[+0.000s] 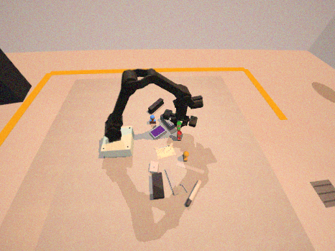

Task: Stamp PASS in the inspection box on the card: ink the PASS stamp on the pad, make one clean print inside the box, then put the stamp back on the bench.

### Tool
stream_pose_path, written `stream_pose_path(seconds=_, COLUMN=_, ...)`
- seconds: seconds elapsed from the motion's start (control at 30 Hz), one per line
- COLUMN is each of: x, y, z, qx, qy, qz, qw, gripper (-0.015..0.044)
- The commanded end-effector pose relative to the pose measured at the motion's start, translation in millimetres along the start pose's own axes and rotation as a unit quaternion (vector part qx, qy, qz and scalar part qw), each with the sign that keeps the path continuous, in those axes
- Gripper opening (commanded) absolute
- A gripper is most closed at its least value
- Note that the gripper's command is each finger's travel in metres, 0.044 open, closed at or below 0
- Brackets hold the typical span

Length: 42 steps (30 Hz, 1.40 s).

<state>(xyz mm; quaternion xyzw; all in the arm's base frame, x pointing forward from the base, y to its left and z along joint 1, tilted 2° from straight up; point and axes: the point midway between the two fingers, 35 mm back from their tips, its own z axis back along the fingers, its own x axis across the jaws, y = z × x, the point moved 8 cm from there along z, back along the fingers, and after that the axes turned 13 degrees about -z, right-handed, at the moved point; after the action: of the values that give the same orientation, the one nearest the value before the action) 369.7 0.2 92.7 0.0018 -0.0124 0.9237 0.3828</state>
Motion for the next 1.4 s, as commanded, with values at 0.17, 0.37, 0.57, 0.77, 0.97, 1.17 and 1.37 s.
stream_pose_path(seconds=0.17, x=0, y=0, z=8, qx=-0.003, qy=0.004, qz=0.001, qw=1.0, gripper=0.0)
stream_pose_path(seconds=0.37, x=0, y=0, z=11, qx=-0.003, qy=0.004, qz=0.001, qw=1.0, gripper=0.0)
stream_pose_path(seconds=0.57, x=0, y=0, z=14, qx=-0.003, qy=0.004, qz=0.001, qw=1.0, gripper=0.0)
stream_pose_path(seconds=0.77, x=0, y=0, z=17, qx=-0.004, qy=0.005, qz=0.001, qw=1.0, gripper=0.0)
stream_pose_path(seconds=0.97, x=0, y=0, z=20, qx=-0.004, qy=0.005, qz=0.001, qw=1.0, gripper=0.0)
stream_pose_path(seconds=1.17, x=0, y=0, z=23, qx=-0.004, qy=0.005, qz=0.001, qw=1.0, gripper=0.0)
stream_pose_path(seconds=1.37, x=0, y=0, z=26, qx=-0.004, qy=0.005, qz=0.001, qw=1.0, gripper=0.0)
